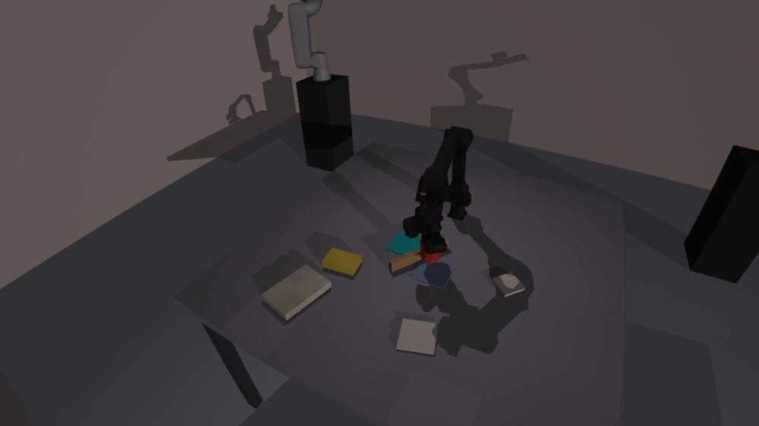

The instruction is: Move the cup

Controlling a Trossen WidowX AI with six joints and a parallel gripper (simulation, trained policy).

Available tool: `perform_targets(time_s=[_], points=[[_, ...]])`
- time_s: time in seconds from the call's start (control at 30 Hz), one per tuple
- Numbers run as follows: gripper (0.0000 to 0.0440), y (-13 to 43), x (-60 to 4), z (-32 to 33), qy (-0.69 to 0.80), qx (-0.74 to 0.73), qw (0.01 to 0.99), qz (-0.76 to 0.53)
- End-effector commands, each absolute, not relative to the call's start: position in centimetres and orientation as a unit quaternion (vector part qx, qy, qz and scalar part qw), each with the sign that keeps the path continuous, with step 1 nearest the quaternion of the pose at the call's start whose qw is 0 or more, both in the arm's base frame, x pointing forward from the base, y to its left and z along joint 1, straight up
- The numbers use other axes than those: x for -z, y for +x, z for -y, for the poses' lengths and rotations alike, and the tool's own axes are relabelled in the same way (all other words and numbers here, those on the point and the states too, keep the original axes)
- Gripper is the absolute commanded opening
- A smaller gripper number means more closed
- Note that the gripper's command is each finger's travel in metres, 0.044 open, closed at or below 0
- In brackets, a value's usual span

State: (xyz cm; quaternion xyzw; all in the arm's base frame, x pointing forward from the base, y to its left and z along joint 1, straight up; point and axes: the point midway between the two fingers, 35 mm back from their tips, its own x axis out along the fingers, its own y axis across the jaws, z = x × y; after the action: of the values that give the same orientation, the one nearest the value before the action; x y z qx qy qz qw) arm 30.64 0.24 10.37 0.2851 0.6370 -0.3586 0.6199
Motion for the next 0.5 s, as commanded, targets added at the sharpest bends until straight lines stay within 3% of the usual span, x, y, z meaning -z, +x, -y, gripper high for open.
perform_targets(time_s=[0.0, 0.47], points=[[0.0015, 30.5, -11.6, 0.4, 0.303, 0.366, 0.619, -0.625], [0.0000, 30.1, -13.7, 3.5, 0.351, 0.387, 0.624, -0.580]])
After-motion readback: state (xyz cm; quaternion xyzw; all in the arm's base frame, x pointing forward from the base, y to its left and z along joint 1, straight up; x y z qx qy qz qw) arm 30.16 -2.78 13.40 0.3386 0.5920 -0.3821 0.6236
